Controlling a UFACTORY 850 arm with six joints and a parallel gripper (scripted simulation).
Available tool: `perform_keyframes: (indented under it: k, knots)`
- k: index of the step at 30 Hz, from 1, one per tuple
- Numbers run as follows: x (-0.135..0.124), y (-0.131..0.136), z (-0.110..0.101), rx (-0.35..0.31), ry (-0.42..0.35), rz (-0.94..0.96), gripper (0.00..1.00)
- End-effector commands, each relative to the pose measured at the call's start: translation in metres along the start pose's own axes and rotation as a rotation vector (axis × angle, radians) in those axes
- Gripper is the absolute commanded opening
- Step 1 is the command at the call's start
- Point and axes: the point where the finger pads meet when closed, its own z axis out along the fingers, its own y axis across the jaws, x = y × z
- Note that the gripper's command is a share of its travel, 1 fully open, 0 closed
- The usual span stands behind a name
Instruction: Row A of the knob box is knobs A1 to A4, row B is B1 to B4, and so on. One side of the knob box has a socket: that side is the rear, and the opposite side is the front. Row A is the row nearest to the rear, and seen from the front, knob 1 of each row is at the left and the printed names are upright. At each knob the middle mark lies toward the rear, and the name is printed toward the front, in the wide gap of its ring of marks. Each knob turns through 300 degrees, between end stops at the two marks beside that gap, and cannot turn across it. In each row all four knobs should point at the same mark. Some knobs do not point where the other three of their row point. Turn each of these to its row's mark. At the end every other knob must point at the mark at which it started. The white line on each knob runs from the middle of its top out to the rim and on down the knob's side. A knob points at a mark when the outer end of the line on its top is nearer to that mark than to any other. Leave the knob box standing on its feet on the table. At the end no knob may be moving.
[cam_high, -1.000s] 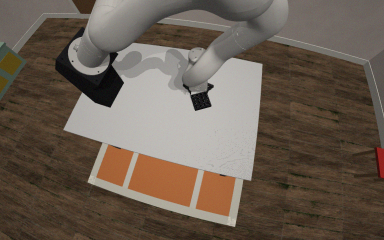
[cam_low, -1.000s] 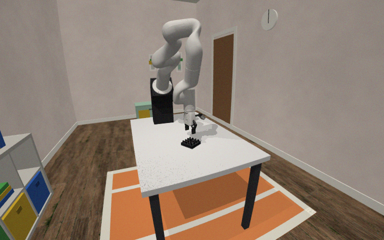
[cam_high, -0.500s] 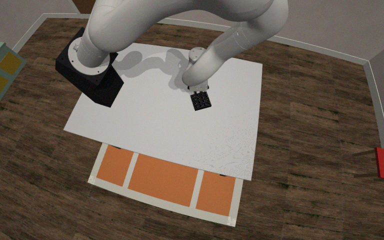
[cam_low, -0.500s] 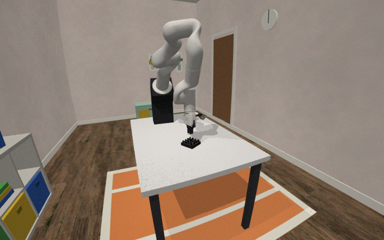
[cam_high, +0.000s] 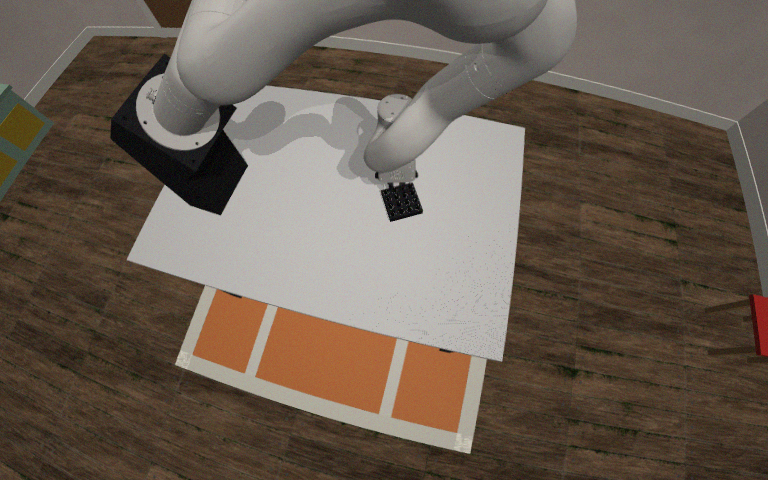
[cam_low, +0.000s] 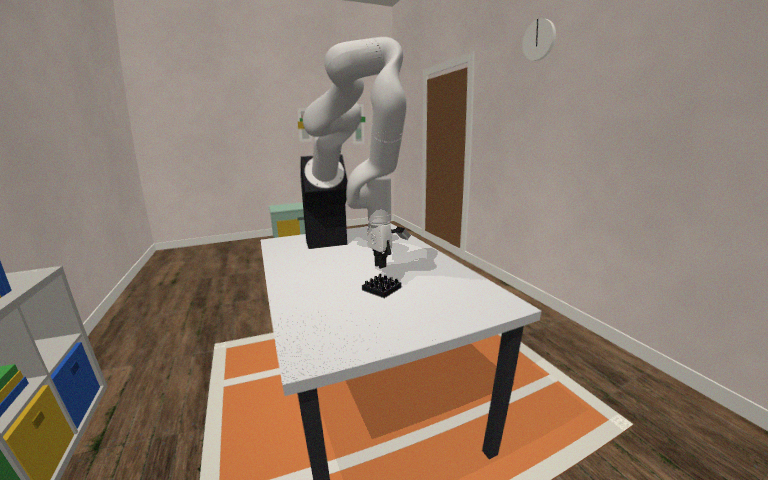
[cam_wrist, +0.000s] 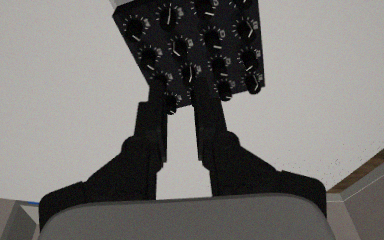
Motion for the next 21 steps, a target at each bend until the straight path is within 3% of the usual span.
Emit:
perform_keyframes:
  k: [1, 21]
  knots:
    - [0.0, 0.0002, -0.0002, 0.0, 0.0, 0.0, 0.19]
    - [0.0, 0.0003, 0.0028, 0.0, -0.001, -0.004, 0.19]
